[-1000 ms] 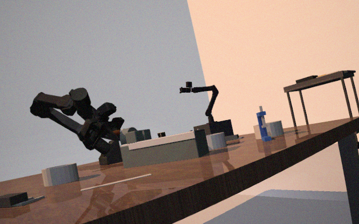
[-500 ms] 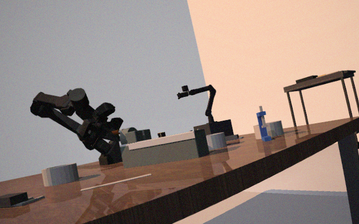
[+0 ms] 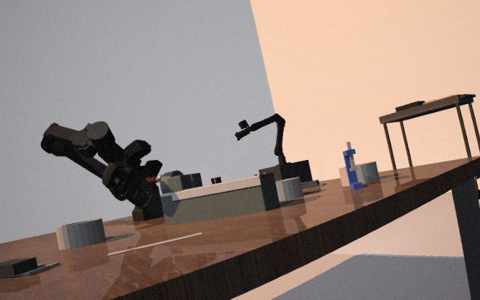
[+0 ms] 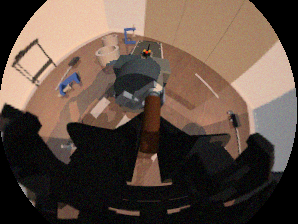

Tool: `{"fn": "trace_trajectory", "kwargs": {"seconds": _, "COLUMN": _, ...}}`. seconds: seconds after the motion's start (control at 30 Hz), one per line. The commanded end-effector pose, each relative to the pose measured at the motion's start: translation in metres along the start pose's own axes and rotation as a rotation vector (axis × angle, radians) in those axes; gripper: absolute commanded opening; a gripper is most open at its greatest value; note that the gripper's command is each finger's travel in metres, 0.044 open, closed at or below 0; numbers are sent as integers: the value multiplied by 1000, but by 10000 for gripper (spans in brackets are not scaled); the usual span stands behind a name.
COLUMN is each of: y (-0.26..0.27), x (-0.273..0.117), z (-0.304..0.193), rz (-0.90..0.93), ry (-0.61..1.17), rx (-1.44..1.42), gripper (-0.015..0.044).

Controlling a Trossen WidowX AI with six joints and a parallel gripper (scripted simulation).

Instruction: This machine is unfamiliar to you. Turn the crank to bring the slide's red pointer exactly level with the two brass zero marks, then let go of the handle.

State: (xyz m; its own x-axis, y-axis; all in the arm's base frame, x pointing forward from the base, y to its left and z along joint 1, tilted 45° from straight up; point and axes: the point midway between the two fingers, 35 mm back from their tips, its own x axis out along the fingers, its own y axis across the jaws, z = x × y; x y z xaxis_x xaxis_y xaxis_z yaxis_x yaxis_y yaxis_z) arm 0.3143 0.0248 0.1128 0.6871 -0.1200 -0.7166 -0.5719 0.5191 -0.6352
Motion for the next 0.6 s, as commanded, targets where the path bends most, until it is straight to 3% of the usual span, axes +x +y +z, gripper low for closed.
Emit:
{"fn": "trace_trajectory", "kwargs": {"seconds": 0.0, "y": -8, "x": 4, "z": -4, "rz": -12, "ry": 8, "rx": 7, "gripper": 0}}
{"fn": "trace_trajectory", "kwargs": {"seconds": 0.57, "y": -11, "x": 23, "z": -24, "rz": -14, "ry": 8, "rx": 6, "gripper": 0}}
